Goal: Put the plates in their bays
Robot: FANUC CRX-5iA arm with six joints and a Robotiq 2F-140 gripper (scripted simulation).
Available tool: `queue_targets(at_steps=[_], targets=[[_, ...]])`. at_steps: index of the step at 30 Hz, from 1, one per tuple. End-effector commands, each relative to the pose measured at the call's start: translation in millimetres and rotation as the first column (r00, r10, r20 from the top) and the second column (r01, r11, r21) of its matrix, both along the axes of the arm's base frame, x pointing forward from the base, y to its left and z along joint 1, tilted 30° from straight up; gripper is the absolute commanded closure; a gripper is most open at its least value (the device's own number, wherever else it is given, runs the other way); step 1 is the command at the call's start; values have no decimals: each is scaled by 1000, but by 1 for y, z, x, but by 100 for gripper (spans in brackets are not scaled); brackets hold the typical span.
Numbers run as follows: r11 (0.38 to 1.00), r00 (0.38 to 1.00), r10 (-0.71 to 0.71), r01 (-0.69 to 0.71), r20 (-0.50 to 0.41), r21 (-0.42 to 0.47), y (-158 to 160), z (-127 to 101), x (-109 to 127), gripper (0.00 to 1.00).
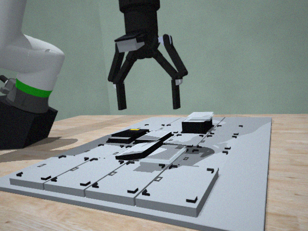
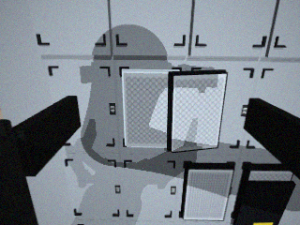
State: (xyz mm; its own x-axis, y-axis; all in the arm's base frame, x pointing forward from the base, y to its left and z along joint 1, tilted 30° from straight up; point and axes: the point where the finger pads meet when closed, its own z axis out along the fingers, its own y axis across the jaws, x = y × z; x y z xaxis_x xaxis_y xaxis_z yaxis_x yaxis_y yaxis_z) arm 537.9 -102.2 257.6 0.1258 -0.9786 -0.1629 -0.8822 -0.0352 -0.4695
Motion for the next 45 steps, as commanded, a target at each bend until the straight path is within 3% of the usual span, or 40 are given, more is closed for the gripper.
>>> queue_targets(at_steps=[1,5,45], targets=[[1000,1000,0,0,2,-1,0,1,0,0],[1000,1000,0,0,2,-1,0,1,0,0],[1000,1000,0,0,2,0,135,44,22,0]])
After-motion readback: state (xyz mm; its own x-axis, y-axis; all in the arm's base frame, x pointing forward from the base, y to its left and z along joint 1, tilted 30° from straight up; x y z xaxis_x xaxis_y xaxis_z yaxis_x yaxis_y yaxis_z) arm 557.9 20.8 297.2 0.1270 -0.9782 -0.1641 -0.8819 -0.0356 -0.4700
